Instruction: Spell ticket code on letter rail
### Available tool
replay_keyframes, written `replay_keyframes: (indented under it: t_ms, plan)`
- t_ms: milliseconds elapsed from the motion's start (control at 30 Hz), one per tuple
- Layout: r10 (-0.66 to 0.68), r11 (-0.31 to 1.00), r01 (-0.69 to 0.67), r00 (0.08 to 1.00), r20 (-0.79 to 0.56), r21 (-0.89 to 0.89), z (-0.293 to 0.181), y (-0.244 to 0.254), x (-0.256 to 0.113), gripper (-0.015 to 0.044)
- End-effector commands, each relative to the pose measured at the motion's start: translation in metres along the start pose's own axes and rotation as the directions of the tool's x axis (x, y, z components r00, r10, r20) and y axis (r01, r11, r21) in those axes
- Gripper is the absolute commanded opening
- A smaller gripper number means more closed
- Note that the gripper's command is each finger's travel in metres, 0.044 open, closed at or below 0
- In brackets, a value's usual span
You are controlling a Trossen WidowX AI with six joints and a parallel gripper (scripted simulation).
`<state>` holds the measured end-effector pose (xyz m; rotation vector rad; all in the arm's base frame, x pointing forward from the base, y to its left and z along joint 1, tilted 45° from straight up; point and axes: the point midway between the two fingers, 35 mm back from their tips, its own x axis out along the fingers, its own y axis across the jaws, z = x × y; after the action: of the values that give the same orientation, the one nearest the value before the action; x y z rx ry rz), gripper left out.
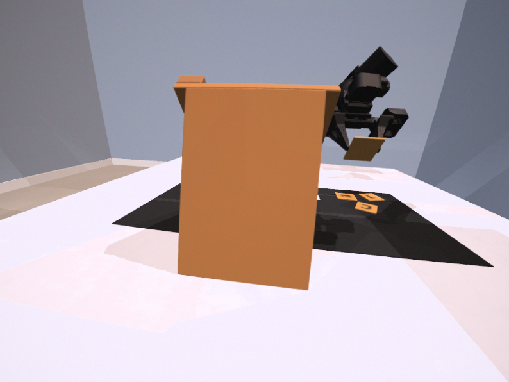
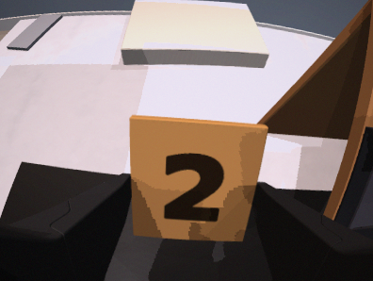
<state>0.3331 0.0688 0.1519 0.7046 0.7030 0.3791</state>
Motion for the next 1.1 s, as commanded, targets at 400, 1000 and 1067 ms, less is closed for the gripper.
replay_keyframes:
  t_ms: [400,1000,1067]
  plan:
    - [0.0,1.0,0.0,1.0,-0.005,-0.002,-0.003,-0.01,0.0,0.0]
    - [-0.001,1.0,0.001,1.0,-0.005,-0.002,-0.003,-0.019,0.0,0.0]
    - [-0.001,1.0,0.001,1.0,-0.005,-0.003,-0.003,-0.02,0.0,0.0]
